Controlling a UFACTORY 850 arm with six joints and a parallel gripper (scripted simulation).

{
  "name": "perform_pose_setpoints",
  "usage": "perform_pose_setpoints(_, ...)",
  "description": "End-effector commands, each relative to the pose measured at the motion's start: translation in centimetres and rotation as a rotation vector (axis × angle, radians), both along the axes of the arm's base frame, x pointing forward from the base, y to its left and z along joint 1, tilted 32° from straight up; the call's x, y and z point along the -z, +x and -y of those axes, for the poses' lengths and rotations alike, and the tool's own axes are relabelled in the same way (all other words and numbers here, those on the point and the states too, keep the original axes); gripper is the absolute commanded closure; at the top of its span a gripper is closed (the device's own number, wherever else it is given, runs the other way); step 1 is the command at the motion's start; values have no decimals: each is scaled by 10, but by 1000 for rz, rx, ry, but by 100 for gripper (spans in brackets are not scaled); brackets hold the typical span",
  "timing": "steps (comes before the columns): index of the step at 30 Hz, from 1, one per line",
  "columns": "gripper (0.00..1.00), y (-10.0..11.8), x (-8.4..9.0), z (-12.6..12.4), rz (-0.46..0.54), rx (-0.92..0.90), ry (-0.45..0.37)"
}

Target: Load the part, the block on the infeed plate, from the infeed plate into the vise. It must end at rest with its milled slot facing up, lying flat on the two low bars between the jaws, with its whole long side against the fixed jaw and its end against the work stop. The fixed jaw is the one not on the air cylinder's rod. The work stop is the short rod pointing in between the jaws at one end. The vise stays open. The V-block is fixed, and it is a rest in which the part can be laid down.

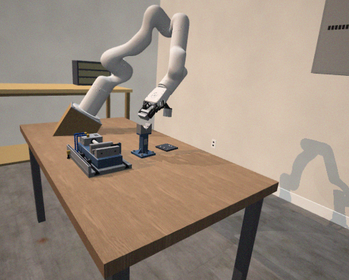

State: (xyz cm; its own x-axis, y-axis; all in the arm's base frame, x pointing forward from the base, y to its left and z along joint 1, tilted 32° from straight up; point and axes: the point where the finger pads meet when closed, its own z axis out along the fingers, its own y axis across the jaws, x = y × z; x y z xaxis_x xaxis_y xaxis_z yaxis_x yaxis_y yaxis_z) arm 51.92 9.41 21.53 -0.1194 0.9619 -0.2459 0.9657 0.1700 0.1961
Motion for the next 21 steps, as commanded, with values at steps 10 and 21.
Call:
perform_pose_setpoints(10,100,2,10,-6,2,1,0)
perform_pose_setpoints(21,100,3,20,-13,2,1,0)
